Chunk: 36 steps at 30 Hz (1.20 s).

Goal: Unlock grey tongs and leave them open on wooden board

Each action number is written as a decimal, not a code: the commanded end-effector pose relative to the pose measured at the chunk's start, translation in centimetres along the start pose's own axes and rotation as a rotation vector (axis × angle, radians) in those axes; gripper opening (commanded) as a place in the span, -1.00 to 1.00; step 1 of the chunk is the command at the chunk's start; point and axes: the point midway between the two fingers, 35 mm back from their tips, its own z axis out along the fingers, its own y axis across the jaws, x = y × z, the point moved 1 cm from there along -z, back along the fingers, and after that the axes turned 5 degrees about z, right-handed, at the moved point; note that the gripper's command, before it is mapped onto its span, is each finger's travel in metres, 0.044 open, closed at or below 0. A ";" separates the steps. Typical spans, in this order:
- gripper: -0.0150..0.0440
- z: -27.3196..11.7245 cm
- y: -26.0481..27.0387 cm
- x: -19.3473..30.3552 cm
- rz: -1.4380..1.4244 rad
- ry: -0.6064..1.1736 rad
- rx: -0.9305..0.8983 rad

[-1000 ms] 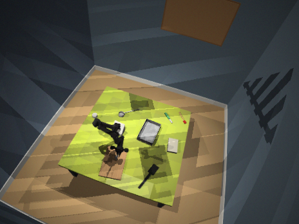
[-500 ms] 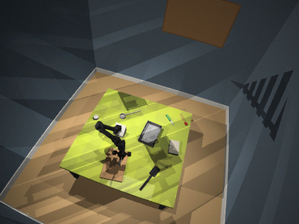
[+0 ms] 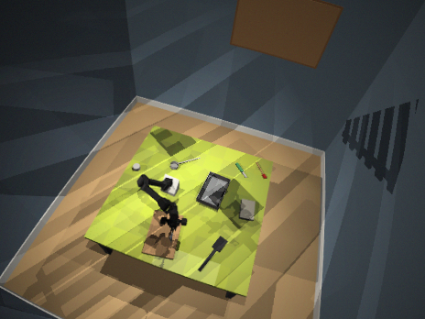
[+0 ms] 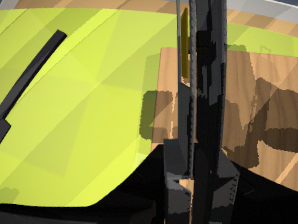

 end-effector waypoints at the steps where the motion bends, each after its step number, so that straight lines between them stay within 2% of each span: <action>1: -1.00 0.0 0.0 -0.5 0.019 0.057 -0.008; 30: -1.00 -1.8 -3.3 -0.1 0.103 0.508 0.130; 36: -1.00 -2.1 -3.6 -0.1 0.110 0.532 0.144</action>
